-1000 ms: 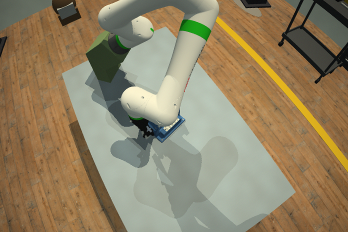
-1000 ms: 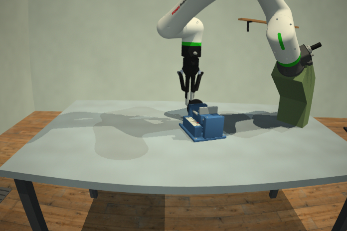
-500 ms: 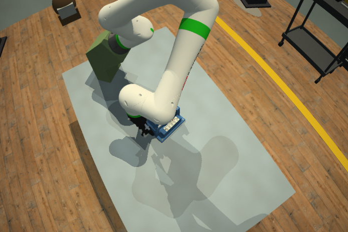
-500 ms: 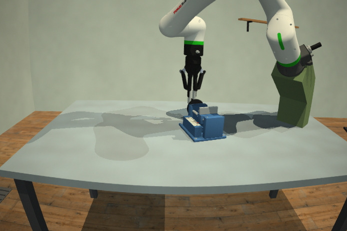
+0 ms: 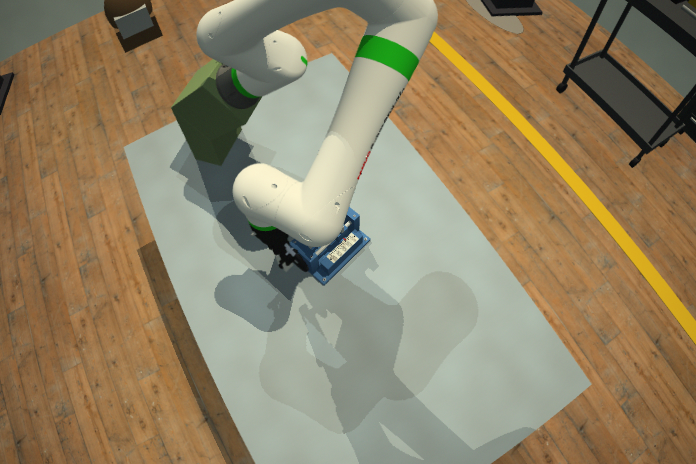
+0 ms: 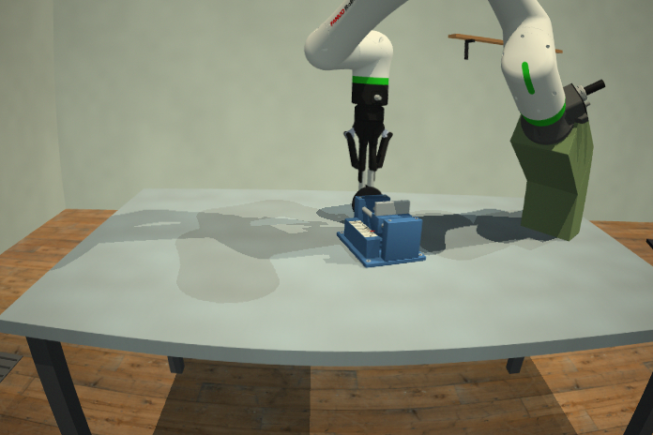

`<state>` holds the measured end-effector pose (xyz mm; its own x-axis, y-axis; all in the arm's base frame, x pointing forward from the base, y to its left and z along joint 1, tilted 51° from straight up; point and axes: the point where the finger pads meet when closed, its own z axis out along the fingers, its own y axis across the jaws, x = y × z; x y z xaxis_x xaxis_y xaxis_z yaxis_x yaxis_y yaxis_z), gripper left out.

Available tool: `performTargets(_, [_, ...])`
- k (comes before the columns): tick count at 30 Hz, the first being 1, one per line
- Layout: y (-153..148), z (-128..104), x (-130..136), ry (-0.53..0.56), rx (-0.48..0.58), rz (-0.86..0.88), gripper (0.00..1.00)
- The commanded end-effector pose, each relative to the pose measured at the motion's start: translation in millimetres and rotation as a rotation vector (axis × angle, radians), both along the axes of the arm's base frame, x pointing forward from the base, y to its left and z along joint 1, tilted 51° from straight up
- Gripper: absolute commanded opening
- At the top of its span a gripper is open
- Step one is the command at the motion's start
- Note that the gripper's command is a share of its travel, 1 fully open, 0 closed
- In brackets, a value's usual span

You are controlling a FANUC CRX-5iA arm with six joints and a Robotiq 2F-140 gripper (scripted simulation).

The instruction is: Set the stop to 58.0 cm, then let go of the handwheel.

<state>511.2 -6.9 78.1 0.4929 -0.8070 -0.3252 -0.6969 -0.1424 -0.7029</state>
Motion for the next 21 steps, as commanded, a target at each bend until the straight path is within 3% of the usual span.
performTargets(1, [-0.1, -3.9, -2.4, 0.000, 0.000, 0.000, 0.04])
performTargets(21, [7.1, -26.6, -5.5, 0.000, 0.000, 0.000, 0.04])
